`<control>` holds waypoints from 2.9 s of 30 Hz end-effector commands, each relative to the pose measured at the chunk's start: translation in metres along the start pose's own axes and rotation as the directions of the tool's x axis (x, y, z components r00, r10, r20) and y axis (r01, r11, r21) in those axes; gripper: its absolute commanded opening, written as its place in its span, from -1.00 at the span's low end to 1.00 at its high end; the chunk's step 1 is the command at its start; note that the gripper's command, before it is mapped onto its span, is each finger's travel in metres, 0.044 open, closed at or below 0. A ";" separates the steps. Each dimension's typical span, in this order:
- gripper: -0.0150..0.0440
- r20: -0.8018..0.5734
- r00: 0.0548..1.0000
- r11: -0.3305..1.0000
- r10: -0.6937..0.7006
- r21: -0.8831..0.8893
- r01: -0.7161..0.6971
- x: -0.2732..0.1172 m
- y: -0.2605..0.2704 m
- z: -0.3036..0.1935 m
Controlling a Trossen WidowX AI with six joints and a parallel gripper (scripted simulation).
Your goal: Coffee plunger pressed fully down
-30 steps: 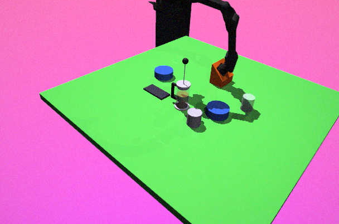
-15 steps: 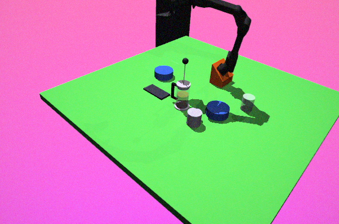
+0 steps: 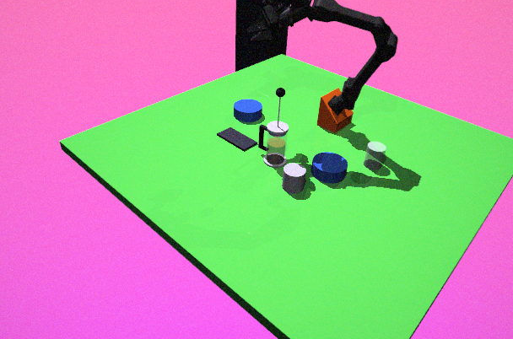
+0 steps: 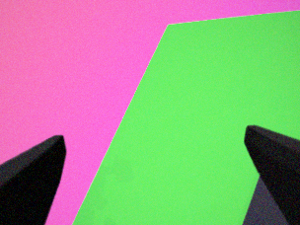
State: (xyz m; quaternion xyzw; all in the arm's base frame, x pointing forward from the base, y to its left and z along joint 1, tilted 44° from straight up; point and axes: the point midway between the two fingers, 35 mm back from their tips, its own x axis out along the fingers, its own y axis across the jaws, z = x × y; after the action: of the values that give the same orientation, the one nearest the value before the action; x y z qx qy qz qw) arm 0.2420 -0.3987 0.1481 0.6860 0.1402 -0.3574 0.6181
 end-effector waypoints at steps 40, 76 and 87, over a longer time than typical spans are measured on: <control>1.00 -0.438 0.853 0.466 0.283 -0.715 -0.521 -0.019 -0.003 -0.189; -0.07 -0.438 0.852 0.466 0.288 -0.713 -0.524 -0.002 0.004 -0.199; -0.07 -0.438 0.852 0.465 0.285 -0.714 -0.523 0.007 -0.003 -0.207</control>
State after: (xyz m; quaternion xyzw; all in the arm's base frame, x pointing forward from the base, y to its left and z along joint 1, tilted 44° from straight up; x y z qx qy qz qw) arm 0.3080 -0.2092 0.1465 0.3741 0.1916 -0.0016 0.9074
